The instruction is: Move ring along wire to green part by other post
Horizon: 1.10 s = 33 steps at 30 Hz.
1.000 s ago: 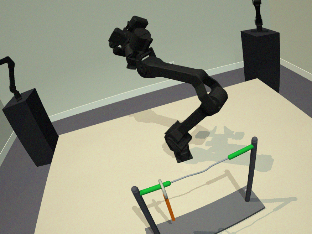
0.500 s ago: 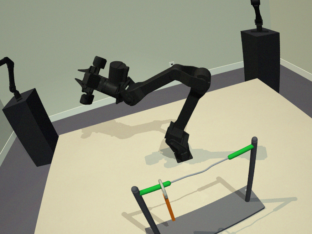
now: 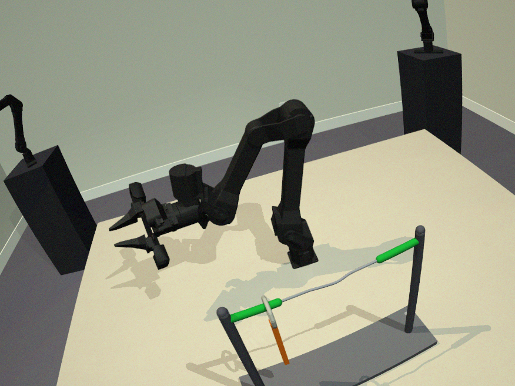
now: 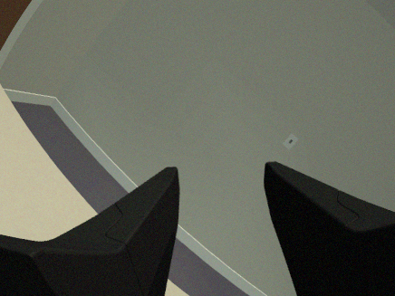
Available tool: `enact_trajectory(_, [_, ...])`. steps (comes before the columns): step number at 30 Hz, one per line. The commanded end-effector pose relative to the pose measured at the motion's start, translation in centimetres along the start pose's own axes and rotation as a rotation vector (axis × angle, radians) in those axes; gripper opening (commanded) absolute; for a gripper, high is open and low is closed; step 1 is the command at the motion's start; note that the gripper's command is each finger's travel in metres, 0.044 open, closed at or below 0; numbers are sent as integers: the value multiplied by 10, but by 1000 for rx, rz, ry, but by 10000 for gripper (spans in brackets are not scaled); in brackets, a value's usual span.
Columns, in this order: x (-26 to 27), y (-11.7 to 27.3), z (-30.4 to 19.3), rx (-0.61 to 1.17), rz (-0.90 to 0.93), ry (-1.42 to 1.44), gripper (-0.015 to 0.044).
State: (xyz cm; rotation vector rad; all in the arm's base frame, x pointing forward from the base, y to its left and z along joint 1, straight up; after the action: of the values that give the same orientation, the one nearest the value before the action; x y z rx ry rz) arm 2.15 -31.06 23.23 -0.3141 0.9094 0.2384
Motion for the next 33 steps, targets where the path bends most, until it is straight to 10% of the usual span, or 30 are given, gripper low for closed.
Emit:
enact_trajectory(1, [51, 4, 12, -114, 185, -125, 160])
enact_trajectory(19, [216, 138, 94, -542, 1226, -682, 160])
enact_trajectory(33, [218, 135, 117, -550, 1267, -694, 160])
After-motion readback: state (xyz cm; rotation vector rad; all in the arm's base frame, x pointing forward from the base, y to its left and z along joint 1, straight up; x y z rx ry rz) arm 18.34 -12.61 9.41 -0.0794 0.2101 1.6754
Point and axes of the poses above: the point midway between the two fingers, 35 mm back from their tips, its own y axis back along the fingers, its own x axis across the jaws, z = x × y, the point moved 5 cm from there along y, back along the fingers, and after that the axes turned 10 degrees about y, right-handed, at the moved point
